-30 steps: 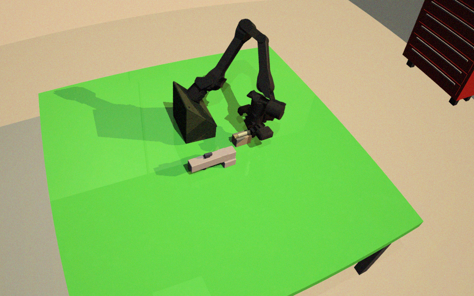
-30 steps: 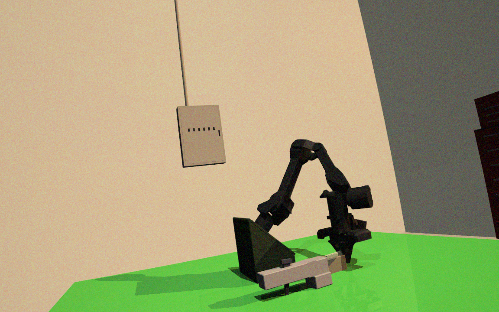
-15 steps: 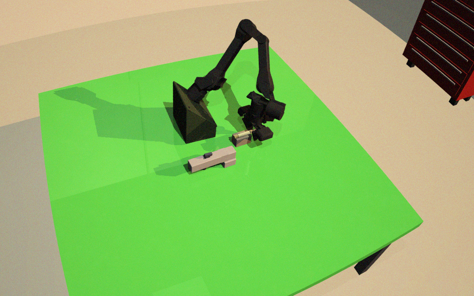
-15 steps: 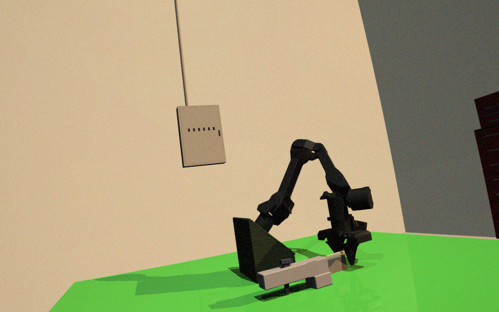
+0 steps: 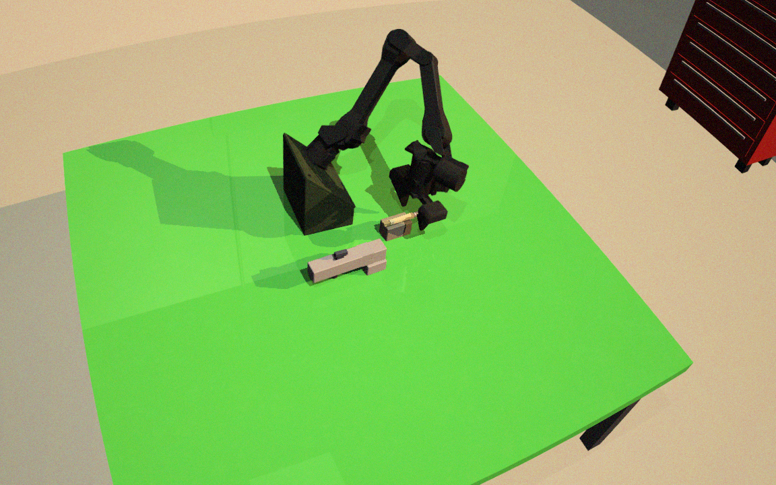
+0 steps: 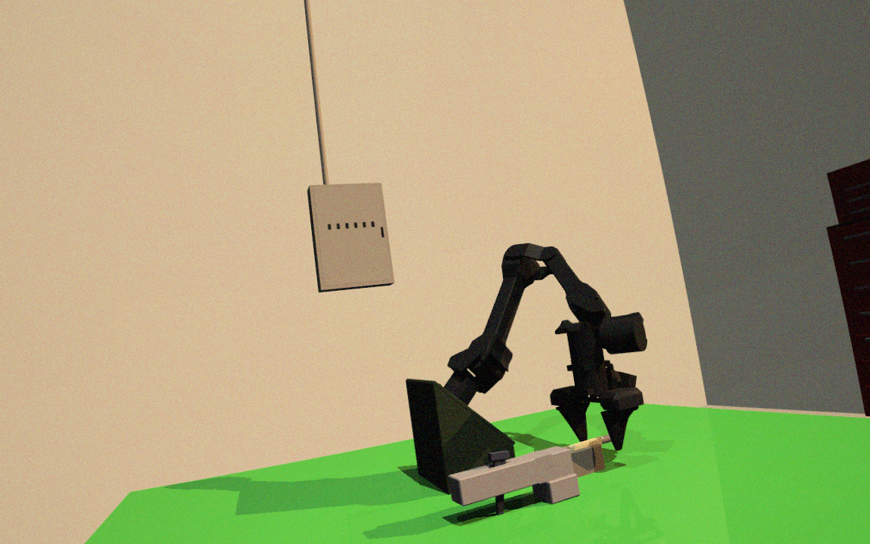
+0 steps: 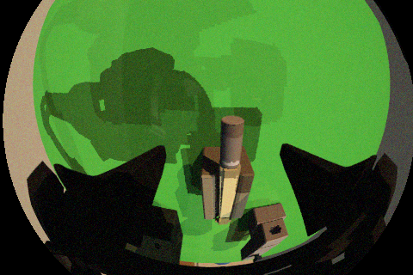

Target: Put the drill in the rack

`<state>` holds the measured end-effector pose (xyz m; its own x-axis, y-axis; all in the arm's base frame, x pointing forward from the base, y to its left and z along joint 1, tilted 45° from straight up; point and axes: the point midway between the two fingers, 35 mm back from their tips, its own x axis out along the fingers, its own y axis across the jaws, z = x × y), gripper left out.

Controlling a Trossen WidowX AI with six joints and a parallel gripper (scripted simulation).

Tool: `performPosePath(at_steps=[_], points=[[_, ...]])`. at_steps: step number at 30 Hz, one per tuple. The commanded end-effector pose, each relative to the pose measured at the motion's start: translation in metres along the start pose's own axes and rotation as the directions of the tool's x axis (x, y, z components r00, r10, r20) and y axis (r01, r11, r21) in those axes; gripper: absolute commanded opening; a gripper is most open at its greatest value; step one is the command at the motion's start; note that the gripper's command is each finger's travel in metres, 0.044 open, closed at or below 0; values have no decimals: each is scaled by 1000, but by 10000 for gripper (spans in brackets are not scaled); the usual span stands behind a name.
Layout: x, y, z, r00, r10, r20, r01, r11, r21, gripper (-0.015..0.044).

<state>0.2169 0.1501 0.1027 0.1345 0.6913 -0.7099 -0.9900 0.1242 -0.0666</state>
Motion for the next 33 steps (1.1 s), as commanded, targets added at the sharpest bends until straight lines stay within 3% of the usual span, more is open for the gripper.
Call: performPosePath(at_steps=[1,9,12,18,22,26,33], points=[[-18,0,1,1000,-4,3,4,1000,-8,440],[-54,-1,3,1000,-4,1,4,1000,-8,440],[-49,-4,0,1000,-15,-9,15,1000,-3,440],[-81,-56,-53,924,-319,-211,308,948,-83,440],[-120,-86,-92,776,-513,-368,493,856,-154,440],[-170,-103,-130,559,-647,-519,636,736,-232,440],[-273,-96,-184,81,-682,-727,775,502,-384,440]])
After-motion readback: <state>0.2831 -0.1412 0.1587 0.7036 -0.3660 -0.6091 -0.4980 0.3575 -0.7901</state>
